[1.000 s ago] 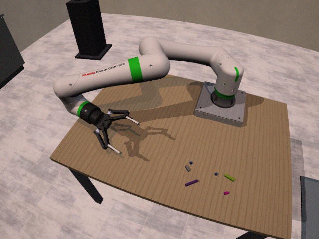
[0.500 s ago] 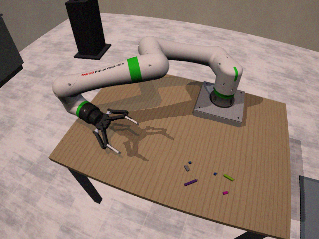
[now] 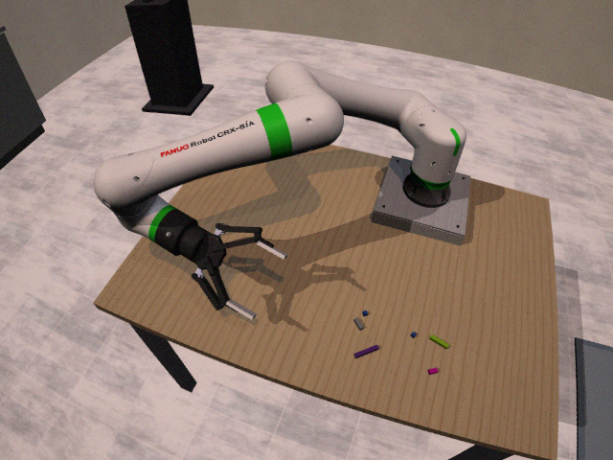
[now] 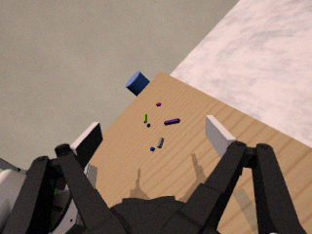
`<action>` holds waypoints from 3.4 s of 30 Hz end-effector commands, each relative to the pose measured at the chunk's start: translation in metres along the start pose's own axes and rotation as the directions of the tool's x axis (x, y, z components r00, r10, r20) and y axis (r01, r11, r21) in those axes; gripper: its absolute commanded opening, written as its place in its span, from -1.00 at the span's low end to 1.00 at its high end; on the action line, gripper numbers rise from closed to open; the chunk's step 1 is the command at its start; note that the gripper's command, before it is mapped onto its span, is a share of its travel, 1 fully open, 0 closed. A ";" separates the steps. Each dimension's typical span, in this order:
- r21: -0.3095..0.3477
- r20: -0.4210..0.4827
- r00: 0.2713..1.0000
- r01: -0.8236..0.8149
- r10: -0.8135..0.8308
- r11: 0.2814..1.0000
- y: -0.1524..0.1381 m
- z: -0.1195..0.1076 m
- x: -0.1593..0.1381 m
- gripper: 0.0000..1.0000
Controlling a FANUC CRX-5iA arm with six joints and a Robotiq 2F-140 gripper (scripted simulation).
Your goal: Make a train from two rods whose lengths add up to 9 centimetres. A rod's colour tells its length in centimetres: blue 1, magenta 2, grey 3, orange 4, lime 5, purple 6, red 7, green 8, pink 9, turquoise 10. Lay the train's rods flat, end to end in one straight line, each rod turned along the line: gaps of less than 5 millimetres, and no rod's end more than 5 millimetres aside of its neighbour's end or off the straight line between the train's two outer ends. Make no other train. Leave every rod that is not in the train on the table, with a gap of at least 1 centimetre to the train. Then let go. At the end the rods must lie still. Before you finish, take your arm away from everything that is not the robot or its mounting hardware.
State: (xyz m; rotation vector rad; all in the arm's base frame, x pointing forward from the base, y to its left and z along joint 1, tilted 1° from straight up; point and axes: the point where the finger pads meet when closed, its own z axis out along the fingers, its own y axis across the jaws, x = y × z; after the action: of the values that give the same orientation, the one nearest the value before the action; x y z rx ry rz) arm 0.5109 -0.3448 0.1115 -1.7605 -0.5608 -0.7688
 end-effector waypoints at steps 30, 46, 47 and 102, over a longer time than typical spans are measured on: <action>-0.639 0.417 0.596 -0.344 0.686 0.688 -0.100 0.239 0.072 1.00; -0.913 0.278 0.606 -0.076 0.745 0.402 -0.187 0.285 0.095 1.00; -0.921 0.268 0.617 -0.061 0.740 0.384 -0.192 0.286 0.098 1.00; -0.769 -0.600 0.415 -0.535 0.684 -0.349 -0.093 0.244 -0.128 1.00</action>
State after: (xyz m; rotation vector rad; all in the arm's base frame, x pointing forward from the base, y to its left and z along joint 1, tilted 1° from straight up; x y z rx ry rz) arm 0.4134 -0.0841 0.0274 -2.8216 1.3542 0.0148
